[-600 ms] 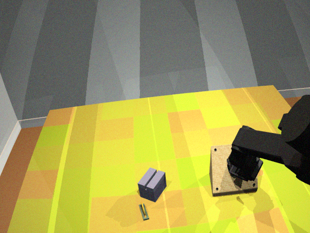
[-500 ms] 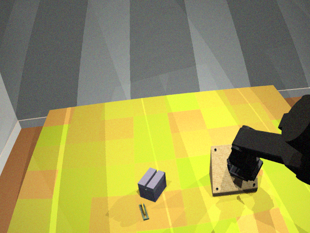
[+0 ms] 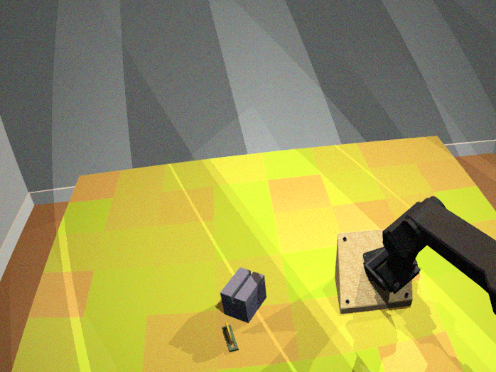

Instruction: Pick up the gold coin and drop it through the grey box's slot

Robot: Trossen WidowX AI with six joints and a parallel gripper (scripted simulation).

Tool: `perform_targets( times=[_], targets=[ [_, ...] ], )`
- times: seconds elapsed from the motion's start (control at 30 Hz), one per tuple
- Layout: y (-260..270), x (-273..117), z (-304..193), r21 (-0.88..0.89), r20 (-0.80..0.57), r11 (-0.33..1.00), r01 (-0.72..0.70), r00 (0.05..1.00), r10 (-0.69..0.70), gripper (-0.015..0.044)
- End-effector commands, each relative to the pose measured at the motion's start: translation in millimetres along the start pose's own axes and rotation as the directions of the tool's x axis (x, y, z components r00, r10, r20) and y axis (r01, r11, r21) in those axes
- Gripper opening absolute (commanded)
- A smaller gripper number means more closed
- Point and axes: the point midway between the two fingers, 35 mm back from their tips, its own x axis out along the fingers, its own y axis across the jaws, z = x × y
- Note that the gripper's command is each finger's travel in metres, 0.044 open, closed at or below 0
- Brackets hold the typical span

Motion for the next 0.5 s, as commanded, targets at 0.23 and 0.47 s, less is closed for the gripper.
perform_targets(
  times=[0.23,0.47],
  targets=[
    [108.4,12.5,-4.3,-0.246,-0.022,0.941,-0.233,0.972,0.235,0.0161],
    [206.8,3.5,-39.5,-0.411,-0.078,0.790,-0.455,0.881,0.466,0.0161]
  ],
)
